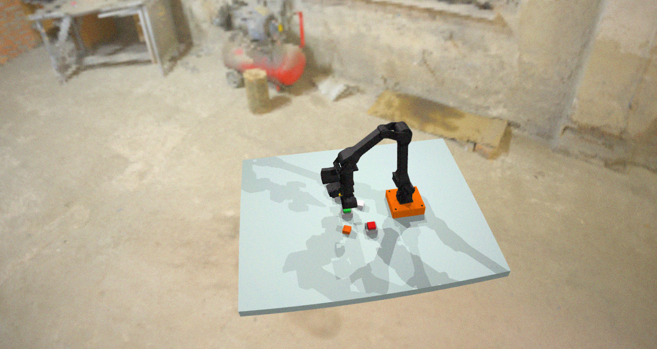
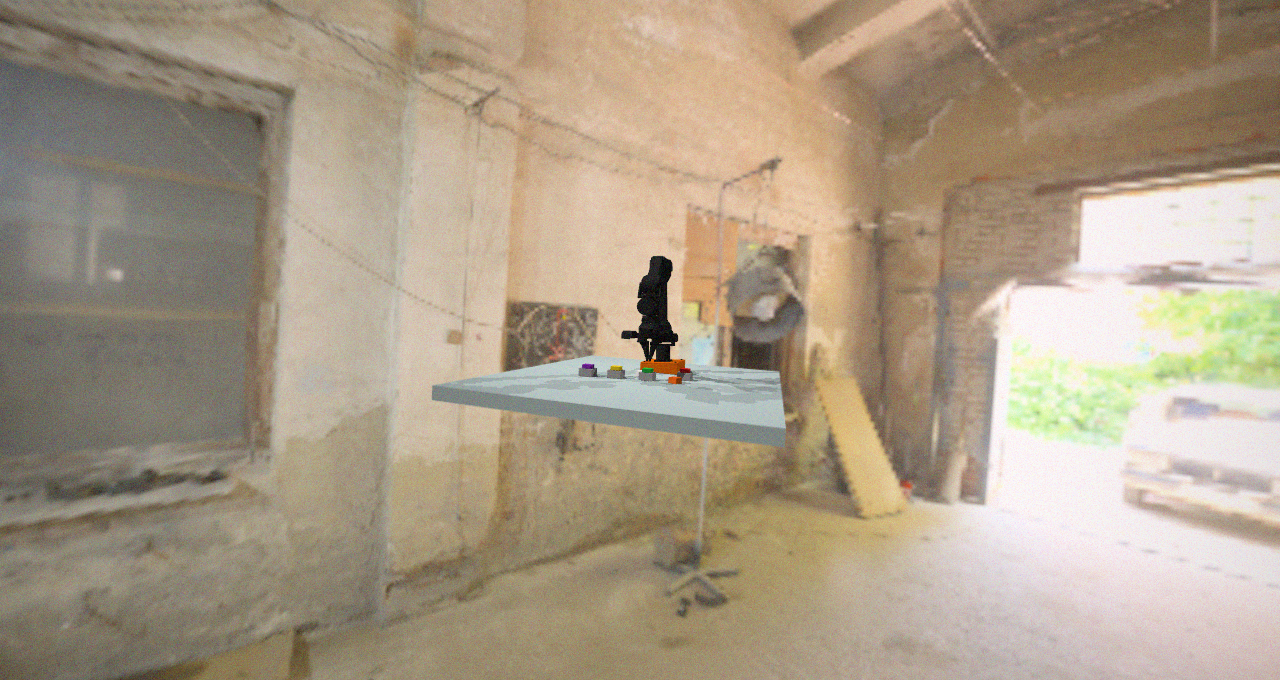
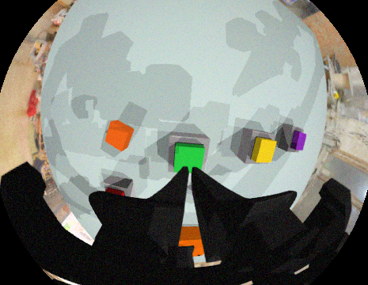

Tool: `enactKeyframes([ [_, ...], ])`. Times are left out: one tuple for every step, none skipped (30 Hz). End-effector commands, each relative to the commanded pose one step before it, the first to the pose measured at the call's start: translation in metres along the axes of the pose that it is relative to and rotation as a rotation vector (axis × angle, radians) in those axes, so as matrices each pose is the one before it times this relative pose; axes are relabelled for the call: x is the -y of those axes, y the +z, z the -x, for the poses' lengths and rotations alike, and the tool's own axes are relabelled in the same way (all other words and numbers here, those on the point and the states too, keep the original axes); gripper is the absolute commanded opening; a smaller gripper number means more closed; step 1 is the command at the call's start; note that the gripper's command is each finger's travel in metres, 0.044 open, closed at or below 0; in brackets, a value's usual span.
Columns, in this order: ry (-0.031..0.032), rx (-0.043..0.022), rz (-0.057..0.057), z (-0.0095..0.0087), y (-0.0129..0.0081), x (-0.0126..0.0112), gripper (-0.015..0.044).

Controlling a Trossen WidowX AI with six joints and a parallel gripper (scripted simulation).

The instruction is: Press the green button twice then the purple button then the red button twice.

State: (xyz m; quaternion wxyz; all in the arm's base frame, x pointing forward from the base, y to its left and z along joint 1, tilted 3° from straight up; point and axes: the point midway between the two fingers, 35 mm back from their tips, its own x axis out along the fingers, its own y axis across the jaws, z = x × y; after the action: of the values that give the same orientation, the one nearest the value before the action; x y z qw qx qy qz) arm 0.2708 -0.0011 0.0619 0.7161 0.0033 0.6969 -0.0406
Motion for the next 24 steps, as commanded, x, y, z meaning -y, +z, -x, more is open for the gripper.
enactKeyframes([
  [-0.00599,-0.00075,-0.0031,-0.00505,0.00002,0.00091,0.002],
  [-0.00001,0.0,0.0,-0.00167,0.00005,0.0,0.002],
  [-0.00001,0.0,0.0,-0.00166,0.00004,0.0,0.002],
  [-0.00001,0.0,0.0,-0.00166,0.00003,0.0,0.002],
  [-0.00001,-0.00001,0.0,-0.00166,0.00001,0.0,0.002],
  [-0.00001,-0.00001,0.0,-0.00166,0.0,0.0,0.002],
  [-0.00001,-0.00001,0.0,-0.00165,-0.00001,0.0,0.002],
  [-0.00001,-0.00001,0.0,-0.00165,-0.00002,0.0,0.002],
  [-0.00001,-0.00001,0.0,-0.00165,-0.00003,0.0,0.002],
  [-0.00001,-0.00001,0.0,-0.00164,-0.00004,0.00001,0.002],
  [-0.00001,-0.00001,0.0,-0.00164,-0.00005,0.00001,0.002],
  [-0.00001,-0.00001,0.0,-0.00164,-0.00006,0.00001,0.002],
  [-0.00001,-0.00001,0.0,-0.00163,-0.00008,0.00001,0.002],
  [-0.00001,-0.00001,0.0,-0.00163,-0.00009,0.00001,0.002],
  [-0.00001,-0.00002,0.0,-0.00163,-0.0001,0.00001,0.002],
  [-0.00001,-0.00001,0.0,-0.00135,-0.00009,0.00001,0.002],
  [-0.00001,-0.00001,0.0,-0.00081,-0.00006,0.00001,0.002],
  [0.0,0.0,0.0,-0.00027,-0.00002,0.0,0.002],
  [0.0,0.0,0.0,0.0,0.0,0.0,0.002],
  [0.0,0.0,0.0,0.0,0.0,0.0,0.002],
  [0.0,0.0,0.0,0.0,0.0,0.0,0.002],
  [0.0,0.0,0.0,0.0,0.0,0.0,0.002],
  [0.0,0.0,0.0,0.0,0.0,0.0,0.002],
  [0.0,0.0,0.0,0.0,0.0,0.0,0.002],
])
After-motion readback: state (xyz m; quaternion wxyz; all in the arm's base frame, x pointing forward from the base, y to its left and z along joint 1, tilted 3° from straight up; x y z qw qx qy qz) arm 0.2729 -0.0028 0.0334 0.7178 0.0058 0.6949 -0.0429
